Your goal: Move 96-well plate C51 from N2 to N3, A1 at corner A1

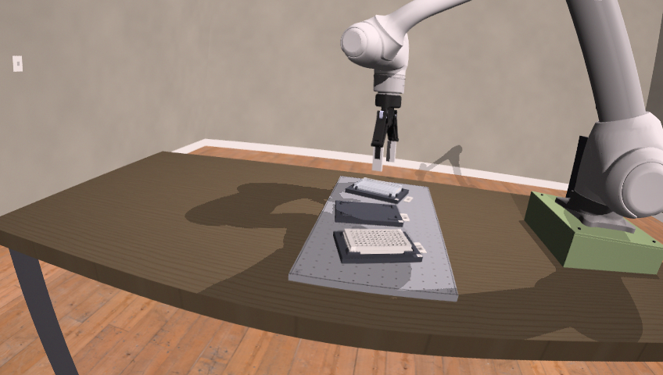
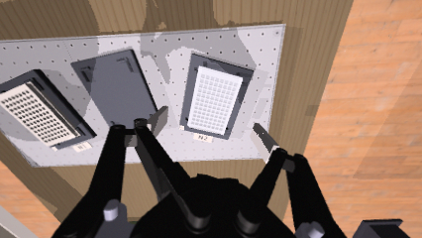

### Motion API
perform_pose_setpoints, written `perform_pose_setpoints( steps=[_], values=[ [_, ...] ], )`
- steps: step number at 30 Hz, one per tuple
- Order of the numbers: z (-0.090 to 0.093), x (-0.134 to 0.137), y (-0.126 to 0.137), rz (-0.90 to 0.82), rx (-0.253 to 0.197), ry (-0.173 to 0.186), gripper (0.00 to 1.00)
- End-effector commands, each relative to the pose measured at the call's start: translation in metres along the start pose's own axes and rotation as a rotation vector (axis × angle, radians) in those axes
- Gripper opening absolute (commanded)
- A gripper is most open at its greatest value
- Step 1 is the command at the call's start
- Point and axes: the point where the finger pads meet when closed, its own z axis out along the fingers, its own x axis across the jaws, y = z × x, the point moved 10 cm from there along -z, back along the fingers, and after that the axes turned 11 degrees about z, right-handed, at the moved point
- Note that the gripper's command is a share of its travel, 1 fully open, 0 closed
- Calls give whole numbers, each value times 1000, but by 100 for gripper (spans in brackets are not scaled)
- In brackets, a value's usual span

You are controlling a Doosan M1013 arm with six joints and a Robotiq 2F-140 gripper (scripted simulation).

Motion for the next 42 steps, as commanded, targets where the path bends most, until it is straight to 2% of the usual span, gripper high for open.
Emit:
perform_pose_setpoints(
  steps=[1,6,7,42],
  values=[
    [4,-3,-4,47,52,4,100],
    [4,-3,-4,47,52,4,100],
    [4,-3,-4,47,52,4,0],
    [4,-3,-4,47,52,4,0]
  ],
)
